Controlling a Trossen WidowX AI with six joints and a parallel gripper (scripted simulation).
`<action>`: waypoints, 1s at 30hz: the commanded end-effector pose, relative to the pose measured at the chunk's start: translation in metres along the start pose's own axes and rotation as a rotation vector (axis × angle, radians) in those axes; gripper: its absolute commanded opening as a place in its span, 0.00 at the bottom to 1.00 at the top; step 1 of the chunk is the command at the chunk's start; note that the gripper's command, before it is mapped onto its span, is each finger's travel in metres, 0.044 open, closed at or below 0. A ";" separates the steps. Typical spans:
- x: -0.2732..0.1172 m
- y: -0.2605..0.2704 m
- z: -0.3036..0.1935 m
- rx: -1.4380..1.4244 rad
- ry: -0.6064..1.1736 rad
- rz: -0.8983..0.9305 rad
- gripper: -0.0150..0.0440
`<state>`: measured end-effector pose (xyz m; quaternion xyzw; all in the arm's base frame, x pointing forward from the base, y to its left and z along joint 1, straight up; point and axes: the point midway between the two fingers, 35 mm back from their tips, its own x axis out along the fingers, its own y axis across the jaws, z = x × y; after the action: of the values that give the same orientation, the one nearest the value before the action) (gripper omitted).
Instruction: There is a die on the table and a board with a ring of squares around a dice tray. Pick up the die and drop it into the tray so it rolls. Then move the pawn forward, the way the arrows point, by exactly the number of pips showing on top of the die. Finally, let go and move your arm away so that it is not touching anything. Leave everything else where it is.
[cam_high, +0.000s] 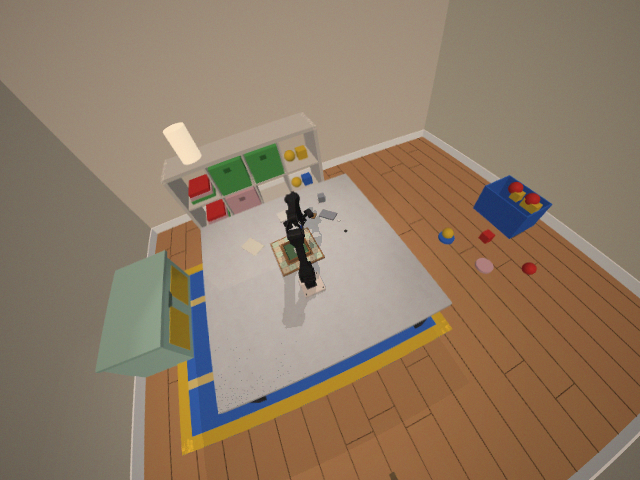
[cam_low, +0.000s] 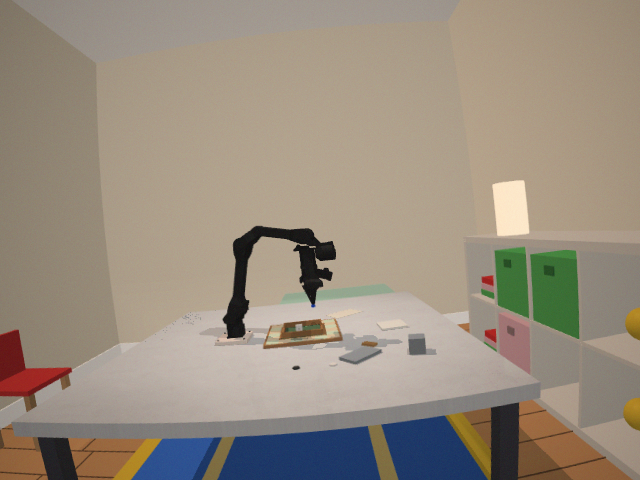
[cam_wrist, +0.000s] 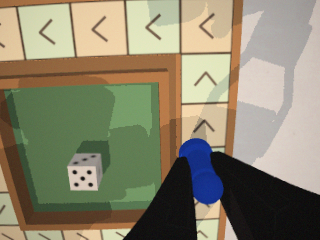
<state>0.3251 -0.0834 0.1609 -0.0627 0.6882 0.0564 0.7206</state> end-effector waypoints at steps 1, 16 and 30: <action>0.017 0.018 0.020 0.001 0.013 0.003 0.25; 0.061 0.097 0.073 0.001 0.008 0.010 0.25; 0.094 0.099 0.073 0.001 0.008 0.010 0.25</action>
<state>0.3862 0.0262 0.0898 -0.0586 0.6837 0.0622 0.7247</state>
